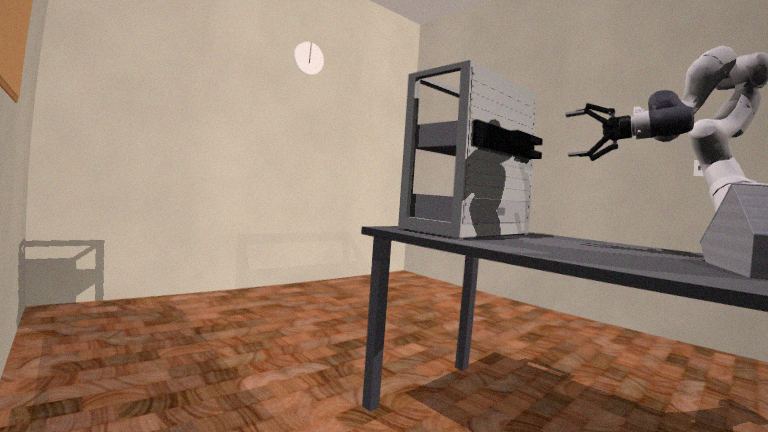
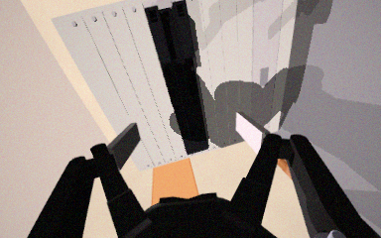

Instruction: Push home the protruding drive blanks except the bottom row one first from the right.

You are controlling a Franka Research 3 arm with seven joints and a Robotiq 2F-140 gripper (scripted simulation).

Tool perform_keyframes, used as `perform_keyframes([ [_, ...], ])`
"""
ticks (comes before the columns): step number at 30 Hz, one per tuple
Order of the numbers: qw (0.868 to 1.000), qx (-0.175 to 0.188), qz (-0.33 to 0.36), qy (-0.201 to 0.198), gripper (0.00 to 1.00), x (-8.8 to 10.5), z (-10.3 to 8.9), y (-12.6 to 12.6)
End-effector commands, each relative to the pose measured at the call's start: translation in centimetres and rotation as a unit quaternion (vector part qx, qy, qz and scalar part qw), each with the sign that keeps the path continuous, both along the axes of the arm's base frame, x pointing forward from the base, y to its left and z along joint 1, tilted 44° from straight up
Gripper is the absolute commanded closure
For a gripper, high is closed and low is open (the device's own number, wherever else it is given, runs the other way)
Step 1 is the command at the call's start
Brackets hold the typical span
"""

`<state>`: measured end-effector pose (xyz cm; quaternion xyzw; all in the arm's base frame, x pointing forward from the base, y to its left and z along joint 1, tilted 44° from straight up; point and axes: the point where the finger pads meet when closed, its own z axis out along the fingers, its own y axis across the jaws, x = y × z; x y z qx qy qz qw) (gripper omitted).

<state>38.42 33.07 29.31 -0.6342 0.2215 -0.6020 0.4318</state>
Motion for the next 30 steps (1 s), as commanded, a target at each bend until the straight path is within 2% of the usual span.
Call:
perform_keyframes([
  [1, 0.993, -0.017, -0.037, -0.107, 0.00, -0.9, 2.4, -6.1],
  [15, 0.993, -0.017, -0.037, -0.107, 0.00, -0.9, 2.4, -6.1],
  [30, 0.993, -0.018, -0.037, -0.109, 0.00, 0.4, 2.9, -5.9],
])
